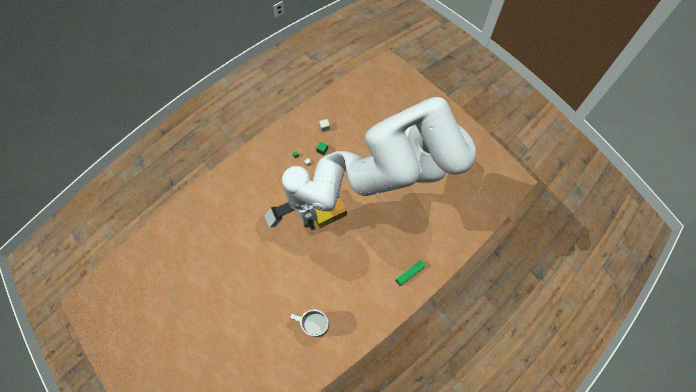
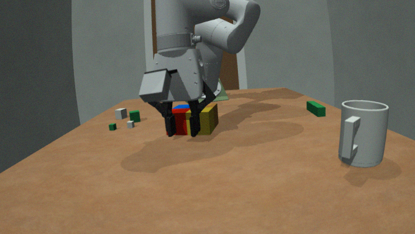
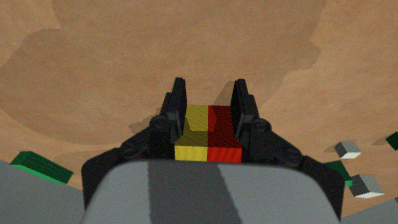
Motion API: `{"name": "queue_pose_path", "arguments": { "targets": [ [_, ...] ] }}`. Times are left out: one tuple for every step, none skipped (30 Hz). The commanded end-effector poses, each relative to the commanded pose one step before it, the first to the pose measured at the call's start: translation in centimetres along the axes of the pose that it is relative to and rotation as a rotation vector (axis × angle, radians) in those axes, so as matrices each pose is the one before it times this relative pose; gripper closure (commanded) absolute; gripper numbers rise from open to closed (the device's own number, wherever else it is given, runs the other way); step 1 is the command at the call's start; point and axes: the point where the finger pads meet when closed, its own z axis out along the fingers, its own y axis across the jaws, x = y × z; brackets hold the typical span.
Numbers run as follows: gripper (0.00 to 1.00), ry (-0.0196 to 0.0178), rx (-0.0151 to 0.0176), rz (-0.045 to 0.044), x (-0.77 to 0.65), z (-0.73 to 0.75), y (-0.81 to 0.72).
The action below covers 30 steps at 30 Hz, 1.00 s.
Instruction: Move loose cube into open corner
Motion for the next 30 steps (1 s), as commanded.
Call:
{"name": "queue_pose_path", "arguments": {
  "targets": [
    [0.55,0.00339,-0.00042,-0.00007,0.140,-0.155,0.011],
    [0.55,0.00000,0.00001,0.00000,0.000,-0.045,0.000],
    [0.55,0.00000,0.00001,0.00000,0.000,-0.058,0.000],
    [0.55,0.00000,0.00000,0.00000,0.000,-0.071,0.000],
    [0.55,0.00000,-0.00001,0.00000,0.000,-0.086,0.000],
    [0.55,-0.00001,-0.00002,0.00000,-0.001,-0.101,0.000],
    [0.55,0.00000,0.00001,0.00000,0.000,-0.116,0.000],
    [0.55,0.00001,0.00002,0.00000,0.001,-0.131,0.000],
    [0.55,0.00000,-0.00001,0.00000,0.000,-0.147,0.000],
    [0.55,-0.00001,-0.00003,0.00000,-0.001,-0.162,0.000],
    [0.55,0.00001,0.00004,0.00000,0.001,-0.177,-0.001],
    [0.55,0.00000,-0.00001,0.00000,0.000,-0.191,0.000],
    [0.55,0.00000,0.00000,0.00000,0.000,-0.205,0.000],
    [0.55,0.00000,0.00001,0.00000,0.000,-0.219,0.000],
    [0.55,-0.00001,-0.00002,0.00000,-0.001,-0.231,0.000],
    [0.55,0.00001,0.00002,0.00000,0.001,-0.243,0.000],
    [0.55,0.00000,0.00000,0.00000,0.000,0.000,0.000],
    [0.55,0.00000,0.00000,0.00000,0.000,0.000,0.000],
    [0.55,-0.00001,-0.00002,0.00000,-0.001,-0.254,0.000],
    [0.55,0.00000,0.00002,0.00000,0.001,-0.264,0.000],
    [0.55,0.00000,-0.00001,0.00000,0.000,-0.273,0.000],
    [0.55,0.00000,0.00000,0.00000,0.000,-0.281,0.000],
    [0.55,0.00000,0.00001,0.00000,0.000,-0.288,0.000],
    [0.55,-0.00001,-0.00003,0.00000,-0.001,-0.294,0.000],
    [0.55,0.00001,0.00003,0.00000,0.001,-0.299,0.000],
    [0.55,0.00000,-0.00001,0.00000,0.000,-0.302,0.000],
    [0.55,0.00000,0.00000,0.00000,0.000,-0.304,0.000],
    [0.55,0.00000,0.00001,0.00000,0.001,-0.305,0.000],
    [0.55,-0.00001,-0.00002,0.00000,-0.001,-0.304,0.000],
    [0.55,0.00000,0.00002,0.00000,0.001,-0.302,0.000]
  ]
}}
